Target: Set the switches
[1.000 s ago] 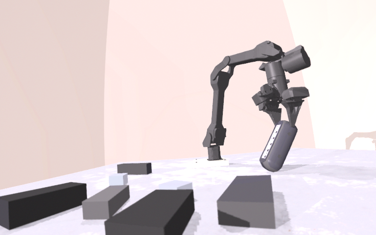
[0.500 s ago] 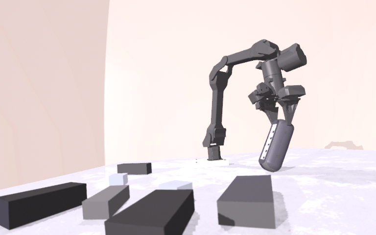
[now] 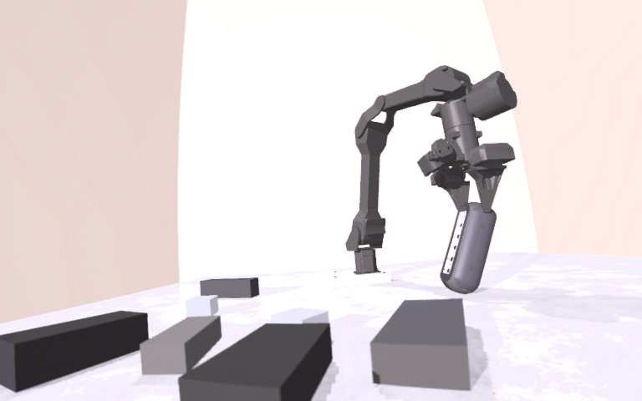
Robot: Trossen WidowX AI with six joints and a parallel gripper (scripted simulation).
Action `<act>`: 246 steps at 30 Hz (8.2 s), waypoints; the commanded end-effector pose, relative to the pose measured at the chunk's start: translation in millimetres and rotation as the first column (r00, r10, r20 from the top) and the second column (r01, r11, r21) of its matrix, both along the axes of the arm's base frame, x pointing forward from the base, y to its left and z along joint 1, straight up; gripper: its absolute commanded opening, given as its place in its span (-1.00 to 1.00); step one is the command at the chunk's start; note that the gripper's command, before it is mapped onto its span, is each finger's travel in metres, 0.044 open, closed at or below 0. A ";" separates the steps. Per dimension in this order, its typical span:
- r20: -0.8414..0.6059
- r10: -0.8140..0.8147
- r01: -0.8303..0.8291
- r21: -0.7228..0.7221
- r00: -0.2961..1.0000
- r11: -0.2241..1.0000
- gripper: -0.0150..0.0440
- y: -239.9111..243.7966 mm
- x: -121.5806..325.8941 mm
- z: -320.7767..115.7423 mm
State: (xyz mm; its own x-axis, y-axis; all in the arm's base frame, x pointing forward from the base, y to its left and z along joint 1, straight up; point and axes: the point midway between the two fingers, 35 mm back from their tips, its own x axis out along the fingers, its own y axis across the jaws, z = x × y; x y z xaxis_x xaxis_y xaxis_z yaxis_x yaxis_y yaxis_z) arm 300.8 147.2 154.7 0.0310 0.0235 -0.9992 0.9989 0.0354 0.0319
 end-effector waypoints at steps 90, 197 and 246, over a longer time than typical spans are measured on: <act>-0.002 0.001 -0.001 -0.018 1.000 1.000 0.65 -97.3 3.5 -2.4; -0.002 0.001 -0.001 -0.024 1.000 1.000 0.65 -174.5 7.3 -35.4; -0.002 0.001 -0.001 -0.026 1.000 1.000 0.65 -200.2 9.0 -62.8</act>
State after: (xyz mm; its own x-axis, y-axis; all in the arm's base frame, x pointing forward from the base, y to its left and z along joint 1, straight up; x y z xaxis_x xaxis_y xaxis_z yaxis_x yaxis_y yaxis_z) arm 311.7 -51.9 95.8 0.0376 -0.0005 -0.9993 0.9988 0.0320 0.0376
